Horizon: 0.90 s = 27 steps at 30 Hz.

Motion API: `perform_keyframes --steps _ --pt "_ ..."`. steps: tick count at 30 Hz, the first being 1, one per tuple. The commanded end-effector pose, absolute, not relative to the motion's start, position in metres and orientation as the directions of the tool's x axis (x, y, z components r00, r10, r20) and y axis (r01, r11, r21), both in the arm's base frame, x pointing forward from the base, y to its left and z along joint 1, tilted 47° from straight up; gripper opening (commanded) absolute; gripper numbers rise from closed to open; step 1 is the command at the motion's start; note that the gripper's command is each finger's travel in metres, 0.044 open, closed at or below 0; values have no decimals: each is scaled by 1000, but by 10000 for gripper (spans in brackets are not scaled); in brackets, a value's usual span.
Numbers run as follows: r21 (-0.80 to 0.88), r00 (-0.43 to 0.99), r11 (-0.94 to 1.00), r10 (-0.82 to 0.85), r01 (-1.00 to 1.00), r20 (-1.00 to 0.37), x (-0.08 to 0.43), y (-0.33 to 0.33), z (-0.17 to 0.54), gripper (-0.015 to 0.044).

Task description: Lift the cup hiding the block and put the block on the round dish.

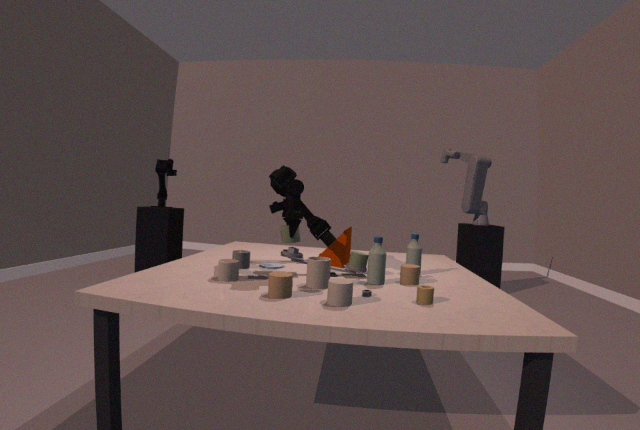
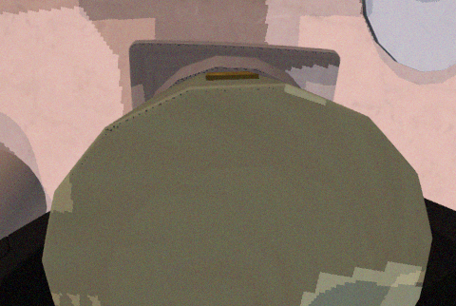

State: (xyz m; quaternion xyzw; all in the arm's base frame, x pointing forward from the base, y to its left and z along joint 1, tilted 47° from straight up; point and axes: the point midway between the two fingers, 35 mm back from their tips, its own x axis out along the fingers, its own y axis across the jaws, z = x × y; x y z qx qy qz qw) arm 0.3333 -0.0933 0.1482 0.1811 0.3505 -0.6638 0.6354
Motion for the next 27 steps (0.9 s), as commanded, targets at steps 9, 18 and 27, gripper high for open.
perform_keyframes --steps 9,18,27 --pt "-236 -119 65 -716 969 -687 334 -82 159 0" --pt "-241 -115 76 -718 968 -687 334 -73 168 0" --pt "-246 -116 77 -720 966 -684 333 -74 168 0"
